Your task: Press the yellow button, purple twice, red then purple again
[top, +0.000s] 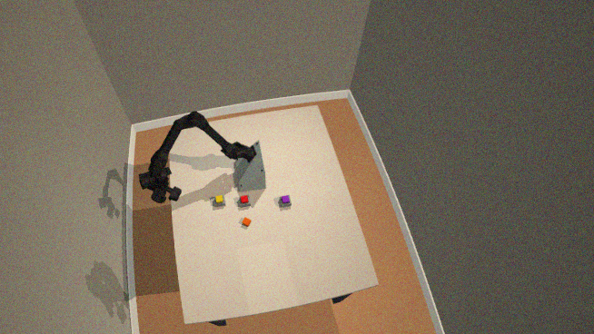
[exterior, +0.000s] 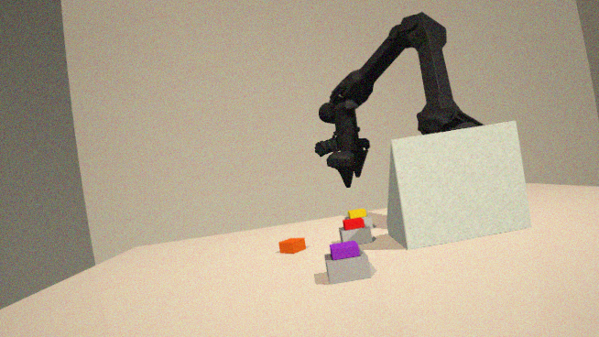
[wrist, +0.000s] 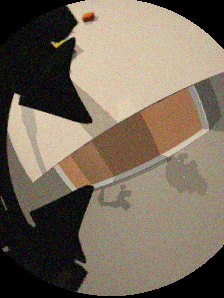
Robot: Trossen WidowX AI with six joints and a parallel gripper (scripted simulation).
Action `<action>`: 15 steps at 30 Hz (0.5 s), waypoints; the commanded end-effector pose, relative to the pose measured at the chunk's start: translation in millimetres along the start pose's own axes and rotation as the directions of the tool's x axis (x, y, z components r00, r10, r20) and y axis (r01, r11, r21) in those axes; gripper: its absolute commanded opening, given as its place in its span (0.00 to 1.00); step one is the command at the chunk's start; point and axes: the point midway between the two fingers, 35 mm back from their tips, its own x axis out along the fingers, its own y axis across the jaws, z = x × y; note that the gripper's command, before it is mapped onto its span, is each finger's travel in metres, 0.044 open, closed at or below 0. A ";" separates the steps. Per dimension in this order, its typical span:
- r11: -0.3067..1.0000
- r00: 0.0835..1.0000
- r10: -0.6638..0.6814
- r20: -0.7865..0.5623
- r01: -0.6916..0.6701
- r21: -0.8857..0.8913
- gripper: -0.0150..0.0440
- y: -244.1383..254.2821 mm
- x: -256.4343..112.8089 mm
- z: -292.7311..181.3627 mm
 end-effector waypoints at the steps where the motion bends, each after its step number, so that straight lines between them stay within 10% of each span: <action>1: 0.991 0.992 0.126 -0.018 -0.126 -0.042 0.93 63.5 -14.2 2.3; 15: 0.897 0.946 0.295 -0.135 -0.323 -0.302 0.93 212.0 -85.2 -45.6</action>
